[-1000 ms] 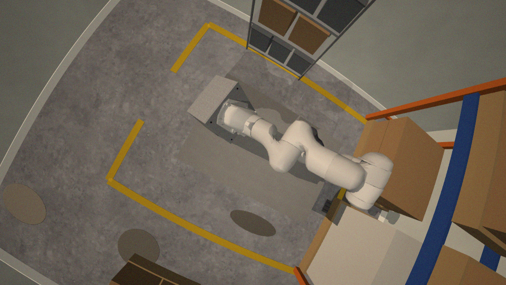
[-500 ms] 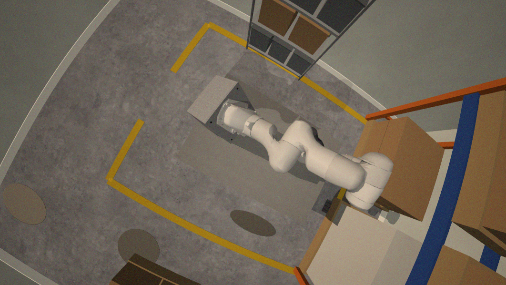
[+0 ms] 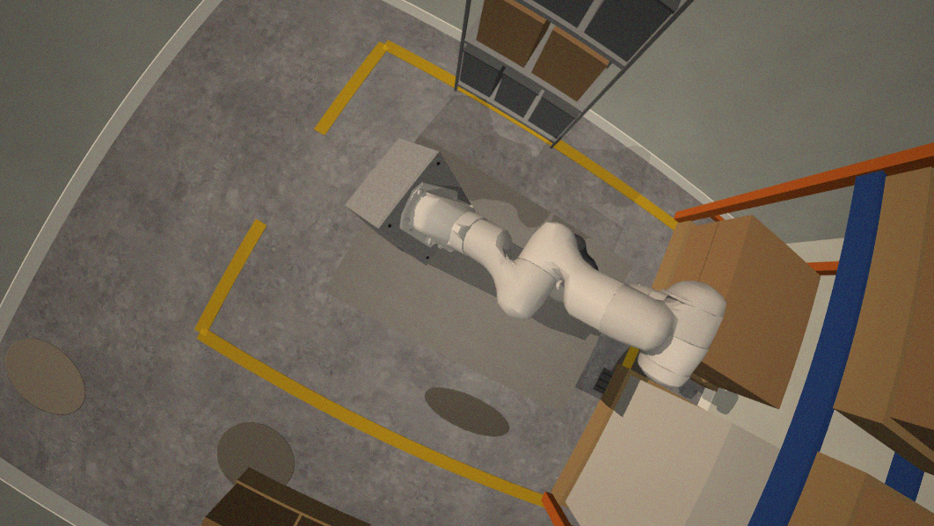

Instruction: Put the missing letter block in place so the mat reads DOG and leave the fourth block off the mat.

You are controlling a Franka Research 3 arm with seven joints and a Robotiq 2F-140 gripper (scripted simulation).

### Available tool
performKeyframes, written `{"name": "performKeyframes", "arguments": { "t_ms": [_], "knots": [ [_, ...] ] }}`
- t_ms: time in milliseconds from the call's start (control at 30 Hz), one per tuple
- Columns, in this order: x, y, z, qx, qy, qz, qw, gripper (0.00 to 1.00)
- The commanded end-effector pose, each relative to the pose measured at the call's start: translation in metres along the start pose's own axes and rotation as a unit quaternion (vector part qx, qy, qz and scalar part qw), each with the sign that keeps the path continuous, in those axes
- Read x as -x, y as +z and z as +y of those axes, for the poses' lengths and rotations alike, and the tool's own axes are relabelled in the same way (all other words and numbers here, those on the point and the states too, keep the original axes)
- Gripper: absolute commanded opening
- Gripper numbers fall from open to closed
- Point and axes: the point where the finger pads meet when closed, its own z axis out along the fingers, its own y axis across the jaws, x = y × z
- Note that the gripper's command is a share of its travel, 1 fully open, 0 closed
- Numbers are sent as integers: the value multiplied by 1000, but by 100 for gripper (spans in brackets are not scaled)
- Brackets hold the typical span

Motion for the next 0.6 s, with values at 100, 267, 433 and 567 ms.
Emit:
{"name": "performKeyframes", "arguments": {
  "t_ms": [100, 267, 433, 567],
  "knots": [
    [1, 0, 1, 0, -4, -2, 1000, 100],
    [-10, 37, 23, 0, -4, -2, 1000, 100],
    [-13, 47, 30, 0, -4, -2, 1000, 100],
    [-13, 47, 30, 0, -4, -2, 1000, 100]
  ]
}}
